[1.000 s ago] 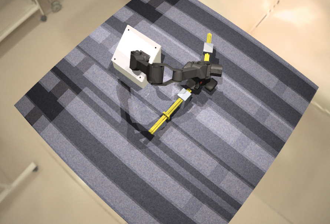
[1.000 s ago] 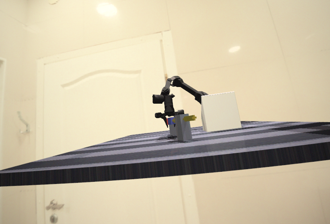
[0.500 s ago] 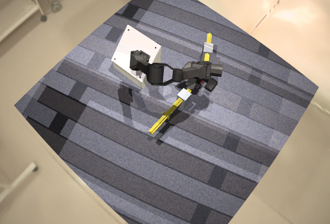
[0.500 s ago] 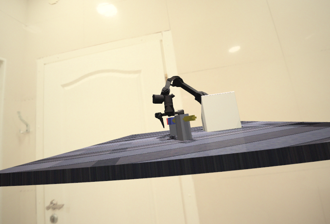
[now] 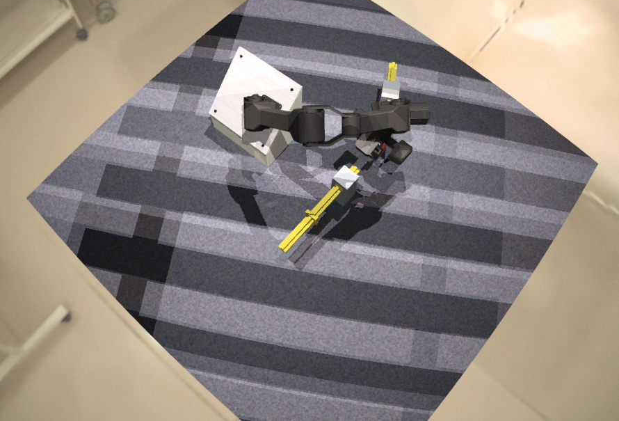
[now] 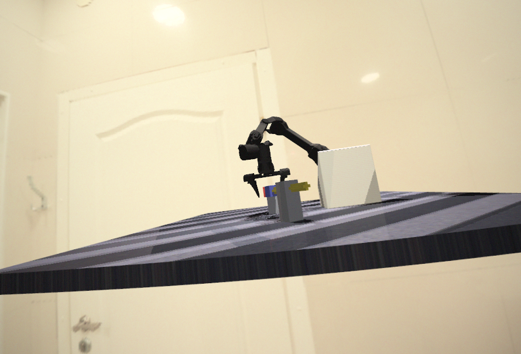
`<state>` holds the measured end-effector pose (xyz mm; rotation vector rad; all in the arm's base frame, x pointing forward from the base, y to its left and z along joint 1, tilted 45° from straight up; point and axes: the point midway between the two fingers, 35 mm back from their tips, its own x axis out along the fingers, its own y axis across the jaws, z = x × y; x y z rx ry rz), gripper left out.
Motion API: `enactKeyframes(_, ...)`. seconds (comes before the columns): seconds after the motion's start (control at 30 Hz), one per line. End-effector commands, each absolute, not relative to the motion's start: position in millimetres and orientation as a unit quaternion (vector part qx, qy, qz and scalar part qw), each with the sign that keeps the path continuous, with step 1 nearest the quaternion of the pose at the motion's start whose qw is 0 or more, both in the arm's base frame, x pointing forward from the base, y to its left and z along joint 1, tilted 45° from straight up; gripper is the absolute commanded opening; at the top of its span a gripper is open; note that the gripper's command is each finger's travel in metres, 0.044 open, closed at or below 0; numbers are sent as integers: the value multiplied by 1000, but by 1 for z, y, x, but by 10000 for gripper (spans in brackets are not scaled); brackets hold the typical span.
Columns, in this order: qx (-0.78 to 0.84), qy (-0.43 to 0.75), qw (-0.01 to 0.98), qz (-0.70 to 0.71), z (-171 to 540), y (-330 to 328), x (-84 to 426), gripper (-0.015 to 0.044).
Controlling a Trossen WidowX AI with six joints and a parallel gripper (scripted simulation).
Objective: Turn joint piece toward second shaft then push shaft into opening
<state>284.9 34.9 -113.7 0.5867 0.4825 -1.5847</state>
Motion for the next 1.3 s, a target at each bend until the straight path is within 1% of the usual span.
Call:
enactKeyframes(0.0,231,184,652,-698,-109,42,287,440)
enactKeyframes(0.23,225,192,654,-696,-108,43,288,440)
enactKeyframes(0.73,82,377,690,-613,-77,74,294,440)
enactKeyframes(1.27,-80,543,692,-468,-40,106,294,440)
